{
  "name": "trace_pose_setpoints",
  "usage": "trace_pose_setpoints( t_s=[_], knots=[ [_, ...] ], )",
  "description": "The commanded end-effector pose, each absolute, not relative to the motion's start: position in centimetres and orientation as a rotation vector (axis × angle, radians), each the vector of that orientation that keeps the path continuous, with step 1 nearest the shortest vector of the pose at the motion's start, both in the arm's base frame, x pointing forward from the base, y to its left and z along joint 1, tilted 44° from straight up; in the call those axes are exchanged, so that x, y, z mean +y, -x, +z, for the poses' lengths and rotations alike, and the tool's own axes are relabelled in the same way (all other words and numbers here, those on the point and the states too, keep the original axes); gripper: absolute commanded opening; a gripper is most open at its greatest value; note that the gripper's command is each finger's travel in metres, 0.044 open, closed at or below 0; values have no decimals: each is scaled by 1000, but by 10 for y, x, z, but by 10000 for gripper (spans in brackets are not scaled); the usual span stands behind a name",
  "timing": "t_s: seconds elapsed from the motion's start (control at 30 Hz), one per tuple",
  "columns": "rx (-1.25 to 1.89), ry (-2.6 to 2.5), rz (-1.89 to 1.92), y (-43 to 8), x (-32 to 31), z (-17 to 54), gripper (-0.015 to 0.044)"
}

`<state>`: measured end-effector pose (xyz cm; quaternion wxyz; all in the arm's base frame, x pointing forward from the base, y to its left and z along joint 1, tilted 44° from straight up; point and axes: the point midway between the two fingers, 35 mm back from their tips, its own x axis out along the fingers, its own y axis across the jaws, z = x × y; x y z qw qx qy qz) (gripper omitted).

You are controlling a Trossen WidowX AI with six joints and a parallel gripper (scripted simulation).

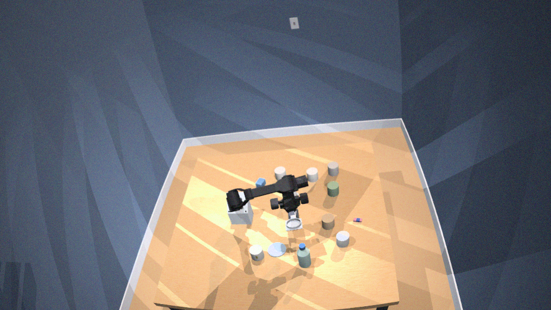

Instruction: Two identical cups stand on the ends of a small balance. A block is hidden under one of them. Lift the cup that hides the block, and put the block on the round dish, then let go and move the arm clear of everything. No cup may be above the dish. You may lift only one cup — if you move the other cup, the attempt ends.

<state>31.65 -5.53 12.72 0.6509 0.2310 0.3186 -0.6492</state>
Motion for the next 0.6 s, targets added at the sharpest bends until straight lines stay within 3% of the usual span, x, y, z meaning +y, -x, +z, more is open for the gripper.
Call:
trace_pose_setpoints(
  t_s=[0.0, 0.57],
  knots=[
    [721, -536, -1475, -316, -55, 132, 0],
    [742, -563, -1465, -274, -140, 141, 0]
  ],
)
